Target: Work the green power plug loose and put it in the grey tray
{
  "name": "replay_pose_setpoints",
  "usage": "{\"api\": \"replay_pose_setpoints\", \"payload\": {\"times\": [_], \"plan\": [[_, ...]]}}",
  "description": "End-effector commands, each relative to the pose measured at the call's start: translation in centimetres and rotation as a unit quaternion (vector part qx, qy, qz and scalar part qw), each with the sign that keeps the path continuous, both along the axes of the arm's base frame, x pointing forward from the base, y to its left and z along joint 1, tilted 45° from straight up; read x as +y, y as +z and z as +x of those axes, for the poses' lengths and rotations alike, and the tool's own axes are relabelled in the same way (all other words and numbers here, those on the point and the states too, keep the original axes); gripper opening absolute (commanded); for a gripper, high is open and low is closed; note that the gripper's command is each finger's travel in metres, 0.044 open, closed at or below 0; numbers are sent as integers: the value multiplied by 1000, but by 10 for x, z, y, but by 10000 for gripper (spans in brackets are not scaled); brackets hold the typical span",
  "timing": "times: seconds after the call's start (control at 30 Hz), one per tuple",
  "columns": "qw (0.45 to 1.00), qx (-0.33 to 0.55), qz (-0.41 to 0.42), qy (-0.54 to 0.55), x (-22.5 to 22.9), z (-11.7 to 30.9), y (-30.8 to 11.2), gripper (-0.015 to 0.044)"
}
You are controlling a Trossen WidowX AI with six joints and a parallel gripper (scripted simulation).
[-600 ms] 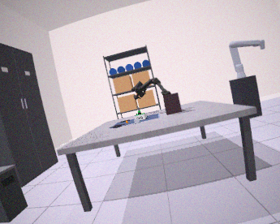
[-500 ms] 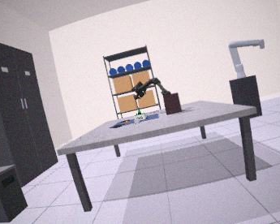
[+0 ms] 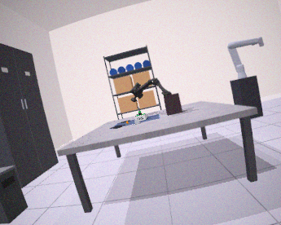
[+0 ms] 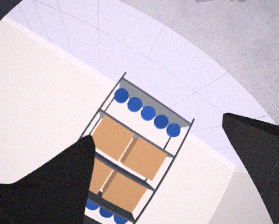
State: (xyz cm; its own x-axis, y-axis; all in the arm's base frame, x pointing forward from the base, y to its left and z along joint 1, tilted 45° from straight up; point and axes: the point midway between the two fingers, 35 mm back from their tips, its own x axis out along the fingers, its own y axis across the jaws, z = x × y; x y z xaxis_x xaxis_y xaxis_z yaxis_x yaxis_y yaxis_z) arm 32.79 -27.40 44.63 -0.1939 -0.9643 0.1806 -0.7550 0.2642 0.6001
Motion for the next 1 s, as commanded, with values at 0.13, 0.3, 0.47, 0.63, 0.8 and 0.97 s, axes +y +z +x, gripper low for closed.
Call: {"api": "replay_pose_setpoints", "payload": {"times": [0.13,0.3,0.47,0.63,0.8,0.97], "plan": [[1000,0,0,0,0,0,0,430],[1000,-1,-1,-5,-2,-4,3,430],[995,92,9,24,7,22,-8,430],[954,283,27,92,36,76,-45,430],[884,444,34,141,65,111,-83,430],[936,335,34,103,43,87,-57,430]]}}
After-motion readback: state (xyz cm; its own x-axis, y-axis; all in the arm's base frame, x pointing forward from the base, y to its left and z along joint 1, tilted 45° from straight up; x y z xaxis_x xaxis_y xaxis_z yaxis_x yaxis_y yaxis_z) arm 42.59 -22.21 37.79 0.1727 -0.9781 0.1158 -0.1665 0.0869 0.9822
